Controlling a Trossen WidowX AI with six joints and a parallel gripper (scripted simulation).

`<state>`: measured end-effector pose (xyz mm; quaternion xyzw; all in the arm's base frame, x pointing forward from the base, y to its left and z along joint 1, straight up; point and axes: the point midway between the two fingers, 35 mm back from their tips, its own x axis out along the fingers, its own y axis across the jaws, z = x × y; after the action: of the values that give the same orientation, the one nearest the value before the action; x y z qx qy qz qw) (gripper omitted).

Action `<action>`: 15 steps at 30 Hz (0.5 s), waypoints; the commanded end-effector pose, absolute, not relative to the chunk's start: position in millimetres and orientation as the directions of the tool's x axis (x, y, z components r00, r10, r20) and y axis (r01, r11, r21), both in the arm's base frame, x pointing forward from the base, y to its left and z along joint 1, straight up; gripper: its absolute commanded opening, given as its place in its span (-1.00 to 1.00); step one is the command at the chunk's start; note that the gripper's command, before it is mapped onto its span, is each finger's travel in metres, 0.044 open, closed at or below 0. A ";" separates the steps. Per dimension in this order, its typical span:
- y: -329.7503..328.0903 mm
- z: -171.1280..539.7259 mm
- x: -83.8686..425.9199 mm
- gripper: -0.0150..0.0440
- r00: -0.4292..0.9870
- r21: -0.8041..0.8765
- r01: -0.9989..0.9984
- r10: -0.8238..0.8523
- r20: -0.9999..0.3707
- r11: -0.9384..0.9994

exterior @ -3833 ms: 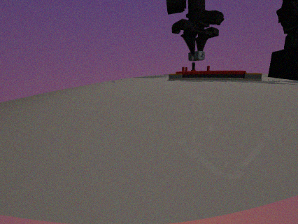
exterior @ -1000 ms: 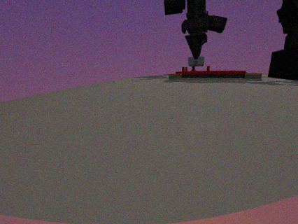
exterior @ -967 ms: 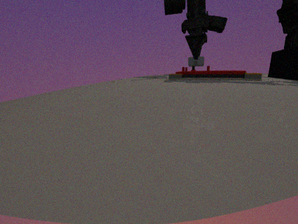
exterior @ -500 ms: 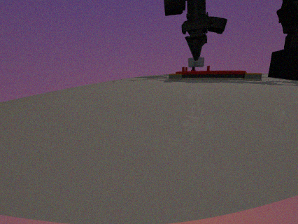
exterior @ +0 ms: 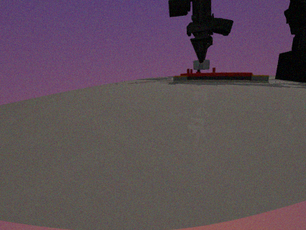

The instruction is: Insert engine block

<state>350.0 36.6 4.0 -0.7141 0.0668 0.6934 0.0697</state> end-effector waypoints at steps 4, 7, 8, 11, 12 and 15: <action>36.2 1.6 349.7 0.05 0.027 -0.004 -0.194 -0.002 -1.000 -0.981; 36.2 1.0 349.8 0.05 0.027 -0.004 -0.196 -0.002 -1.000 -0.981; 36.2 0.9 349.8 0.05 0.027 -0.004 -0.196 -0.002 -1.000 -0.981; 36.3 0.3 349.7 0.05 0.027 -0.004 -0.197 -0.002 -1.000 -0.980; 36.3 0.1 349.7 0.05 0.027 -0.004 -0.197 -0.002 -1.000 -0.980; 36.3 -0.4 349.7 0.05 0.027 -0.004 -0.197 -0.002 -1.000 -0.980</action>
<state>350.0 36.6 1.2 -0.7140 0.0673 0.6933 0.0703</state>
